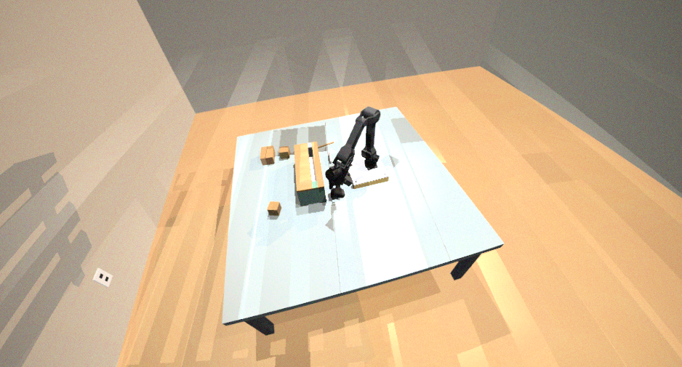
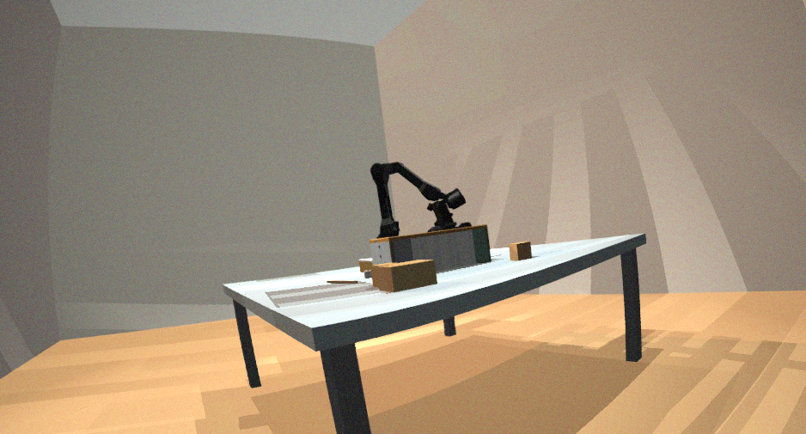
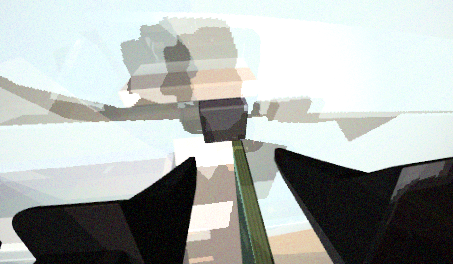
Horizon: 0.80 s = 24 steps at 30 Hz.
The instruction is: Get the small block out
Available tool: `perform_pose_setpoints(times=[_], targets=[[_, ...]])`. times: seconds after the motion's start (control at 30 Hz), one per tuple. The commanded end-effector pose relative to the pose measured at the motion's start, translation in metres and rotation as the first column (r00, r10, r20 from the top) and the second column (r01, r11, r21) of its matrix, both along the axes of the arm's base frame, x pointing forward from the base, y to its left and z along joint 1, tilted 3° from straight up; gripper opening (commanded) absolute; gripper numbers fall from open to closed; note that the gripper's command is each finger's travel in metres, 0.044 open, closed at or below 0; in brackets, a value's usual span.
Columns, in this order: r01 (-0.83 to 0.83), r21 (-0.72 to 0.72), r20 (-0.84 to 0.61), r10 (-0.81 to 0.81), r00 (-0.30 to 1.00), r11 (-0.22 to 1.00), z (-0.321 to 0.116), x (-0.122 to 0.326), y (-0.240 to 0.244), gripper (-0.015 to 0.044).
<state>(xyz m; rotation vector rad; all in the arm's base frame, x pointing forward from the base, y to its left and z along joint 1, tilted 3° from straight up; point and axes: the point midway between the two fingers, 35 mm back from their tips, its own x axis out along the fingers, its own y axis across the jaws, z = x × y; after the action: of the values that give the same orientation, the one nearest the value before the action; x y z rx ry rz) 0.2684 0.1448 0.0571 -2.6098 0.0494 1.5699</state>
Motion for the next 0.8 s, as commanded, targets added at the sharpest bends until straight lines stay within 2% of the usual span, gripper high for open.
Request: perform_pose_setpoints(times=[0.0,0.67,0.77], targets=[[0.004,-0.008,-0.005,-0.004,1.000,1.000,-0.010,-0.001,-0.002,0.0285],[0.001,-0.008,-0.004,-0.001,1.000,1.000,-0.040,-0.001,-0.002,0.0285],[0.001,-0.008,-0.004,-0.001,1.000,1.000,-0.040,-0.001,-0.002,0.0206]])
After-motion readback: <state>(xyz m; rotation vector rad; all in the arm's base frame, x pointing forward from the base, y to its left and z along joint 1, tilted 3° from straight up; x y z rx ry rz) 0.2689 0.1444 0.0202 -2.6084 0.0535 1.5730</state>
